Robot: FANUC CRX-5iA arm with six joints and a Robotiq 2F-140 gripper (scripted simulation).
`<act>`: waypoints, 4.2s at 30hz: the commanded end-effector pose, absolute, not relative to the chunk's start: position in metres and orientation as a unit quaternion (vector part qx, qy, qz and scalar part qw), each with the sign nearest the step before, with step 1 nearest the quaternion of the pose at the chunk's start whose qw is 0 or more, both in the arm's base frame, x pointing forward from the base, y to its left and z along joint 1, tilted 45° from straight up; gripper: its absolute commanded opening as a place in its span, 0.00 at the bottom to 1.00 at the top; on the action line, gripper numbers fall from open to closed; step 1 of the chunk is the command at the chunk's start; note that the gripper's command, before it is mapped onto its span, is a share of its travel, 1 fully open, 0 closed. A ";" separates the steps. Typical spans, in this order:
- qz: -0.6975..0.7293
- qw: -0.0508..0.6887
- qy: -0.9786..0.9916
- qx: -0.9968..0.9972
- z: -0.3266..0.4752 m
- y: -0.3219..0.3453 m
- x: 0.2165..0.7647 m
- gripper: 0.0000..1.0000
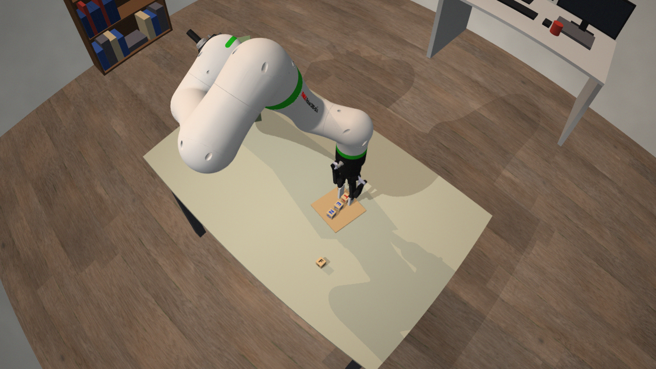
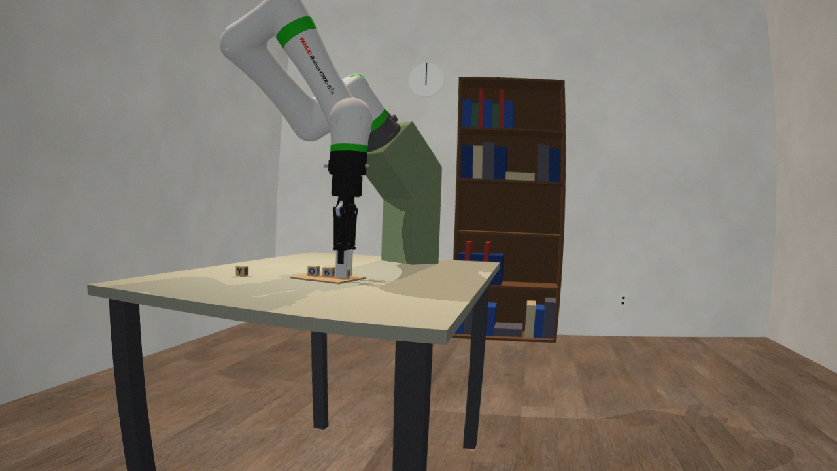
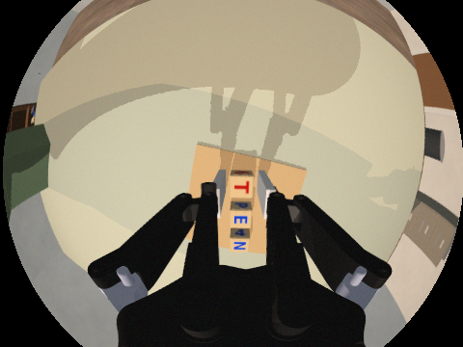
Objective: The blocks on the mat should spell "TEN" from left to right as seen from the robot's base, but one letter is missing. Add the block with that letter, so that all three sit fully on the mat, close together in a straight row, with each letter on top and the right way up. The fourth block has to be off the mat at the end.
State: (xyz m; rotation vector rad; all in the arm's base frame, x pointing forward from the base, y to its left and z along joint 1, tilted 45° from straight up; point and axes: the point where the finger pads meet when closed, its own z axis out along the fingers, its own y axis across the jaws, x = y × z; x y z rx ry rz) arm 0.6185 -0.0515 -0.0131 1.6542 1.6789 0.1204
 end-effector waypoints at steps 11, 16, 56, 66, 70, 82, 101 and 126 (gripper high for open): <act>0.047 0.381 0.658 0.648 0.014 -0.035 0.597 0.25; 0.047 0.381 0.658 0.648 0.033 -0.023 0.582 0.25; 0.047 0.381 0.658 0.648 0.052 -0.011 0.566 1.00; 0.047 0.381 0.658 0.648 0.074 0.002 0.549 1.00; 0.047 0.381 0.658 0.648 0.086 0.010 0.539 1.00; 0.047 0.381 0.658 0.648 0.100 0.018 0.528 1.00; 0.047 0.381 0.658 0.648 0.100 0.018 0.528 1.00; 0.047 0.381 0.658 0.648 0.100 0.018 0.528 1.00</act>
